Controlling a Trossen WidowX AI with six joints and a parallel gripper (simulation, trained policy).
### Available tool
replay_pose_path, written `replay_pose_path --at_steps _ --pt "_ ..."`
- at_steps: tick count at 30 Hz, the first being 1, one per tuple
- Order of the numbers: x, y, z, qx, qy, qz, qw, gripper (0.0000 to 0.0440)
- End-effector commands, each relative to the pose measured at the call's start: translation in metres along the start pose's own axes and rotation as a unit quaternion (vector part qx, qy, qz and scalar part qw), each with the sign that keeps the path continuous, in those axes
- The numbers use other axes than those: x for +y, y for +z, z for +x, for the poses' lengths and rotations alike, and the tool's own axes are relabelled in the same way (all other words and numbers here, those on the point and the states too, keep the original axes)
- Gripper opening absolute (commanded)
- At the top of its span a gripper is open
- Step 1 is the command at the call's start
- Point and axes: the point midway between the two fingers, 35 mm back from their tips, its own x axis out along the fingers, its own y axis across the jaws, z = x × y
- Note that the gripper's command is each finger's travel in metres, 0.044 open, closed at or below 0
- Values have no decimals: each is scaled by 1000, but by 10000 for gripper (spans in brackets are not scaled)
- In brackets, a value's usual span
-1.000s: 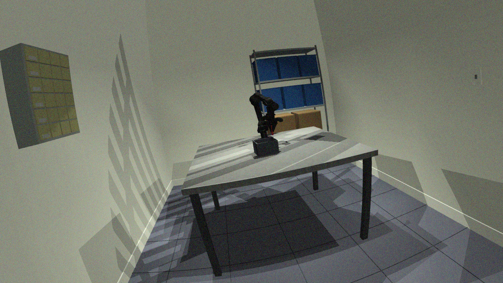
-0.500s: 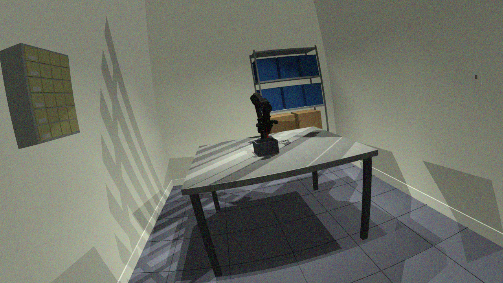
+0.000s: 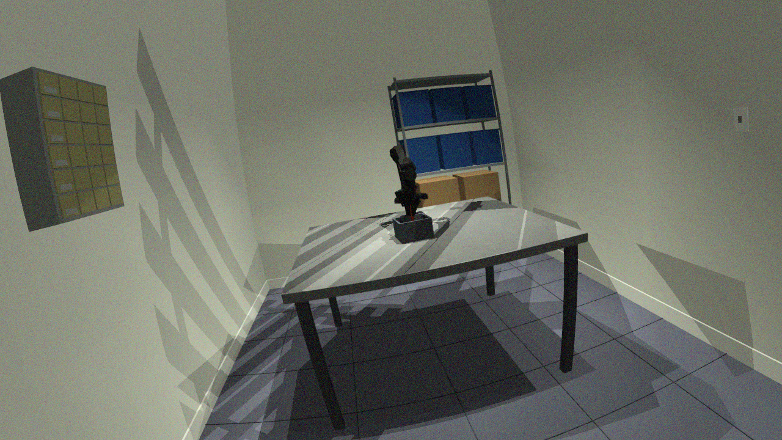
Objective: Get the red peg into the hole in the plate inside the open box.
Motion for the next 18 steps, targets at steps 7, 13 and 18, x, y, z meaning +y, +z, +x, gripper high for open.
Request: replay_pose_path --at_steps 7,13,18 --pt "-3 0 30 24 -19 -12 999 80" --pt "-4 2 39 34 -35 -31 998 142" --pt "5 14 41 29 -32 -44 998 195"
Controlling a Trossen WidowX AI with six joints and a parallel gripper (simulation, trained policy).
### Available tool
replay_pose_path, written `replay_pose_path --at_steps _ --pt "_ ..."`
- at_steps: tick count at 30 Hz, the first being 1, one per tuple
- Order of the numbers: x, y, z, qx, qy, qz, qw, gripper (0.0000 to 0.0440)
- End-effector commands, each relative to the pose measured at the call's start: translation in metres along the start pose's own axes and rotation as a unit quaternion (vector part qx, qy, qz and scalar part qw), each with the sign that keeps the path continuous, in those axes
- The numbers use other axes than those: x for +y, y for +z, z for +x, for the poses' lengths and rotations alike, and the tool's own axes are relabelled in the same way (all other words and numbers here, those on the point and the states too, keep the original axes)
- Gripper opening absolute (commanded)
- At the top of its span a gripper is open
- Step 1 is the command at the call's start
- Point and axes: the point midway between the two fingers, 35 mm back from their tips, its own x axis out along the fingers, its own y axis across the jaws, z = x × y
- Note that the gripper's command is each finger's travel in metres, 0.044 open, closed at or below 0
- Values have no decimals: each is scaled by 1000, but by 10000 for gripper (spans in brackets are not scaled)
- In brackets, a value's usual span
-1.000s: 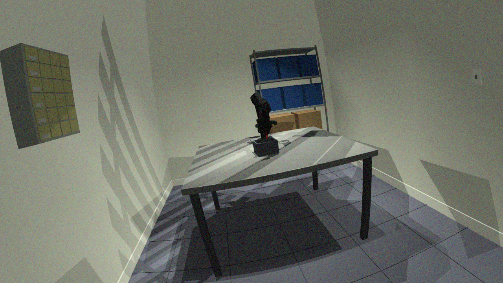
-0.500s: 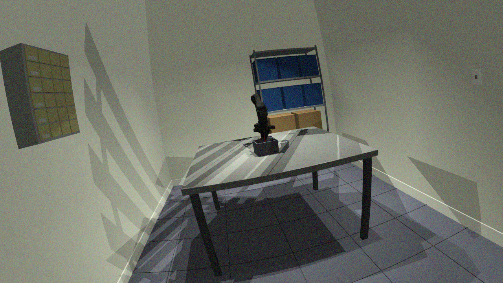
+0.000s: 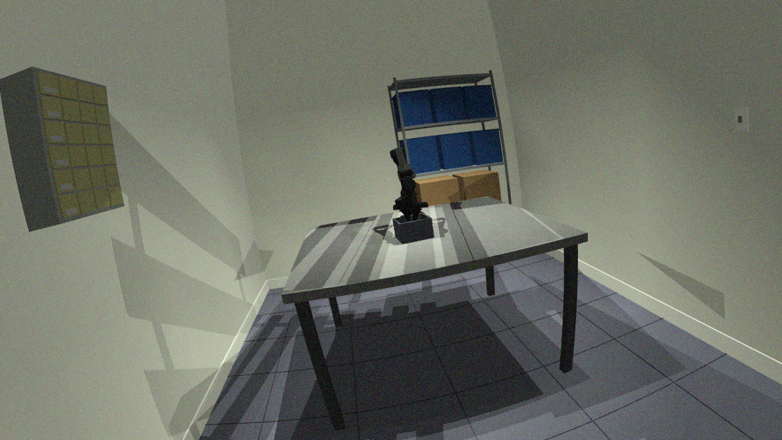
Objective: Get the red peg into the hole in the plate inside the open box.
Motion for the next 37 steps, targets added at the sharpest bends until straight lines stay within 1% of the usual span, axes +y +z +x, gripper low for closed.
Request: replay_pose_path --at_steps 1,11,29,37 --pt "5 9 3 -2 -3 -10 1000 217" --pt "17 38 4 -19 -2 -27 999 440" --pt "22 96 -11 -91 11 -8 996 440" --pt "23 97 -12 -91 11 -7 996 440"
